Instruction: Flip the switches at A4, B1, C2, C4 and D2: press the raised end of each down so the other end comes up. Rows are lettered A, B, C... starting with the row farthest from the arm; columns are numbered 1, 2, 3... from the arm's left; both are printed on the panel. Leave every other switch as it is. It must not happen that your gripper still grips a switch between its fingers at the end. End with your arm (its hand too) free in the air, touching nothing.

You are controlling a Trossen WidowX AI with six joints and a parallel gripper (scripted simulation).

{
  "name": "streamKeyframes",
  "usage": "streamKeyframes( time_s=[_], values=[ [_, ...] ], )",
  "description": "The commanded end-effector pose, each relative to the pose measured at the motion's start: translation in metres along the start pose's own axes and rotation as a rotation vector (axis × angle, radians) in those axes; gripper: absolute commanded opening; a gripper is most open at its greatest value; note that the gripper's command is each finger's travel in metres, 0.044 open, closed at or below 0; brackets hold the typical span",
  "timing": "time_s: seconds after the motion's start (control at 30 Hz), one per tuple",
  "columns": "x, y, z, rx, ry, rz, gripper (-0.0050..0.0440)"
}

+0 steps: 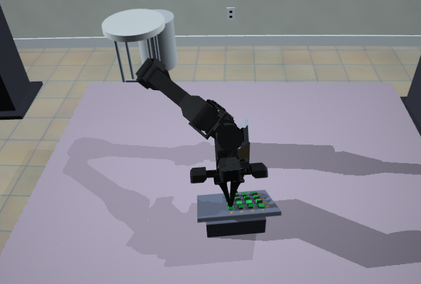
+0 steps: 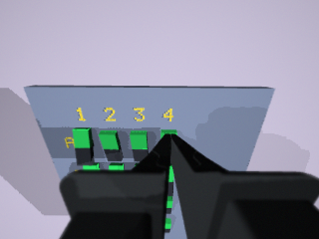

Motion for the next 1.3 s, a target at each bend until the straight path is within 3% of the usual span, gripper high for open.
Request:
streamKeyframes(
  time_s=[0.0, 0.6, 0.73, 0.93, 1.0, 1.1, 1.27],
  values=[
    [-0.002, 0.001, -0.002, 0.003, 0.007, 0.005, 0.0],
    [0.0, 0.0, 0.001, 0.0, 0.001, 0.001, 0.0],
    [0.002, 0.002, 0.049, 0.007, -0.036, -0.023, 0.0],
    [-0.005, 0.001, 0.062, 0.001, -0.02, 0.005, 0.0],
    [-0.011, 0.013, 0.062, 0.005, -0.018, 0.005, 0.0],
    [-0.041, 0.06, 0.062, 0.008, -0.016, 0.005, 0.0],
    [-0.06, 0.079, 0.061, 0.001, -0.02, 0.005, 0.0]
  ],
)
Point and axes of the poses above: the point midway between the two fingers, 35 mm back from their tips, its own z axis back along the fingers, its own y axis across the jaws, x = y × z, the point moved 5 cm from there along z, back along the fingers, and after that the axes turned 3 degrees about z, right-handed, at the moved point
